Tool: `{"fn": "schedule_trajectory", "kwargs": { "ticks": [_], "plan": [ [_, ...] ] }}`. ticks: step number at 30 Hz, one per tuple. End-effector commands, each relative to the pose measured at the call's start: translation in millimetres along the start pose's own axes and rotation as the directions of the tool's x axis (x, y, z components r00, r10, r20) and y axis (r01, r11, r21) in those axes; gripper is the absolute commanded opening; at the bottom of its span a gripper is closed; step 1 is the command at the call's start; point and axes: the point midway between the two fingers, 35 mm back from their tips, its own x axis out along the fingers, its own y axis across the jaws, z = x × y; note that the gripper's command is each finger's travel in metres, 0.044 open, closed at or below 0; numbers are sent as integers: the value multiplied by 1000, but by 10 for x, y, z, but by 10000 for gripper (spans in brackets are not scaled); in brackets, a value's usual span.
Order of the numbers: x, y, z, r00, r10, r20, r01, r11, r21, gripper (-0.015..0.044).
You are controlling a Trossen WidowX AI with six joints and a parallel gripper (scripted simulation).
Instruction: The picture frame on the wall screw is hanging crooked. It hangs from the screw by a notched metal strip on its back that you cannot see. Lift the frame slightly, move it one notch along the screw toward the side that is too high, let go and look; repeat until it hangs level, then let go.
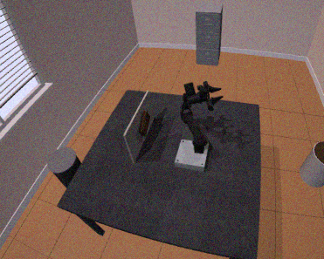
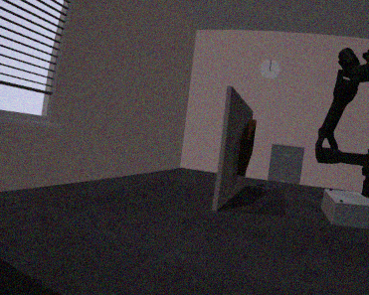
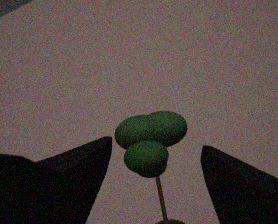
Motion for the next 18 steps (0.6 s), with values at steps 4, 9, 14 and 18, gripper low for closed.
{"fn": "schedule_trajectory", "kwargs": {
  "ticks": [4,9,14,18],
  "plan": [
    [196,-780,49,929,-351,117,349,936,39,260],
    [96,-1287,155,786,-574,230,577,815,63,260],
    [-143,-1767,195,602,-738,303,740,659,136,260],
    [-436,-2078,221,426,-831,357,832,515,206,260]
  ]
}}
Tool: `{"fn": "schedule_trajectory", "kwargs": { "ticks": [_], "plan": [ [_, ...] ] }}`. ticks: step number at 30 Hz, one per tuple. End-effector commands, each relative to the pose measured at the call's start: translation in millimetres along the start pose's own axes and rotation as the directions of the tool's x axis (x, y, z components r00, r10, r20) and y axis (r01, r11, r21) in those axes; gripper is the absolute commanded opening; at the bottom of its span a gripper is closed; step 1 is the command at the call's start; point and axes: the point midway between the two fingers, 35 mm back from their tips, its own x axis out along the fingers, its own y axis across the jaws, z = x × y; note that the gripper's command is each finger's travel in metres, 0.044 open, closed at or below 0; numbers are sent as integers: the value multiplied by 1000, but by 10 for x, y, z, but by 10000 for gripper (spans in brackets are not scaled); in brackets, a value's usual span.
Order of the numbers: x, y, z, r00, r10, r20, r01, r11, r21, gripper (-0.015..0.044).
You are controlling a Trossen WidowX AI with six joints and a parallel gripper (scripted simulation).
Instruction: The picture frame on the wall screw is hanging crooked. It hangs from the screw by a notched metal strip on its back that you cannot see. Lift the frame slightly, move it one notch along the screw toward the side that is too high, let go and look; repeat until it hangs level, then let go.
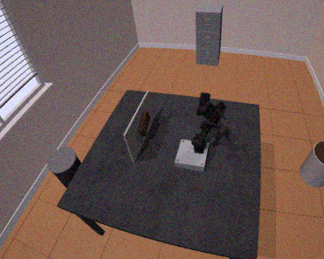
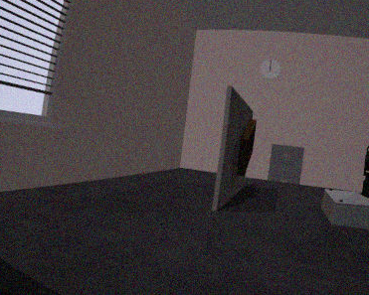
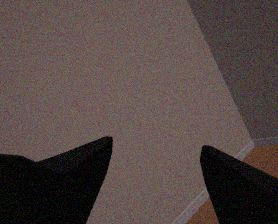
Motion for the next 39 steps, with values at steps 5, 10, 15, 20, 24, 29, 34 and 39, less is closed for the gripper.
{"fn": "schedule_trajectory", "kwargs": {
  "ticks": [5,10,15,20,24,29,34,39],
  "plan": [
    [5,-849,162,916,-357,185,351,934,66,260],
    [-232,-1395,301,772,-561,298,539,827,161,260],
    [-586,-1795,395,599,-703,384,657,705,266,260],
    [-1045,-2057,426,382,-795,471,733,571,369,260],
    [-1455,-2178,409,192,-831,523,759,463,458,260],
    [-1989,-2216,323,-56,-825,563,748,339,571,260],
    [-2505,-2130,160,-299,-764,572,694,237,680,260],
    [-2963,-1936,-83,-523,-653,548,608,164,777,260]
  ]
}}
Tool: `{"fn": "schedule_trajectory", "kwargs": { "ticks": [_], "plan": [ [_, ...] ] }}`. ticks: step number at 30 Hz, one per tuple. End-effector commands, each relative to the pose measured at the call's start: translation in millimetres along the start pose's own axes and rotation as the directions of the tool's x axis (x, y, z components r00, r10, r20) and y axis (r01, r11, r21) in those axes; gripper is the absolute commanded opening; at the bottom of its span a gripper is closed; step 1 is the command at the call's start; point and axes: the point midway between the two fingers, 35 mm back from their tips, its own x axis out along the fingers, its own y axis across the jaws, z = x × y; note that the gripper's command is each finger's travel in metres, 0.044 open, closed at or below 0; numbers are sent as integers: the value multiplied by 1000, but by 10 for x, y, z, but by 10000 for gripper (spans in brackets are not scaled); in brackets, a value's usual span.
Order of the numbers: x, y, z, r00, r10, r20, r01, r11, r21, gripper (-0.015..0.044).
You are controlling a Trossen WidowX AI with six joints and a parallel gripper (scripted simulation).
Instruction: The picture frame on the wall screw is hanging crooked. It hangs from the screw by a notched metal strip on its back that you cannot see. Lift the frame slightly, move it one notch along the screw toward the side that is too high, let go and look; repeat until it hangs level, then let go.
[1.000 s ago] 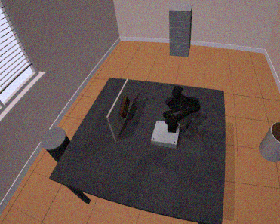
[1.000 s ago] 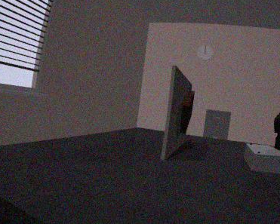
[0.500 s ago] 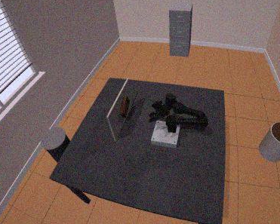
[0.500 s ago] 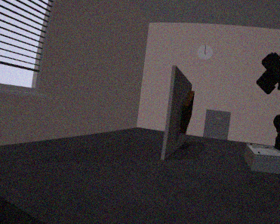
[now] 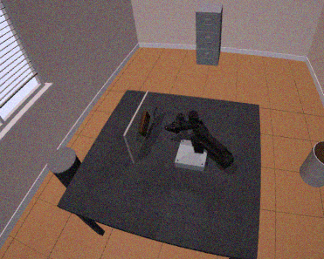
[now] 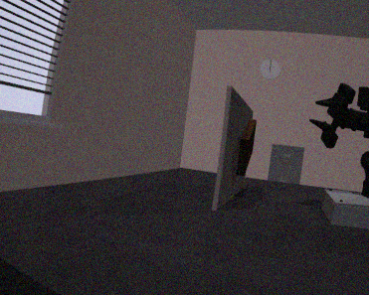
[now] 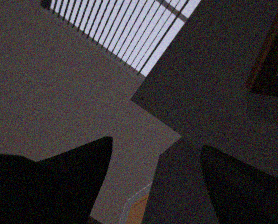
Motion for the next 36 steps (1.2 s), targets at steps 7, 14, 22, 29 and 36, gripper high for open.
{"fn": "schedule_trajectory", "kwargs": {
  "ticks": [7,14,22,29,36],
  "plan": [
    [-282,-617,448,932,-199,304,179,979,94,260],
    [-282,-617,448,932,-199,304,179,979,94,260],
    [-282,-617,448,932,-199,304,179,979,94,260],
    [-282,-617,448,932,-199,304,179,979,94,260],
    [-282,-617,448,932,-199,304,179,979,94,260]
  ]
}}
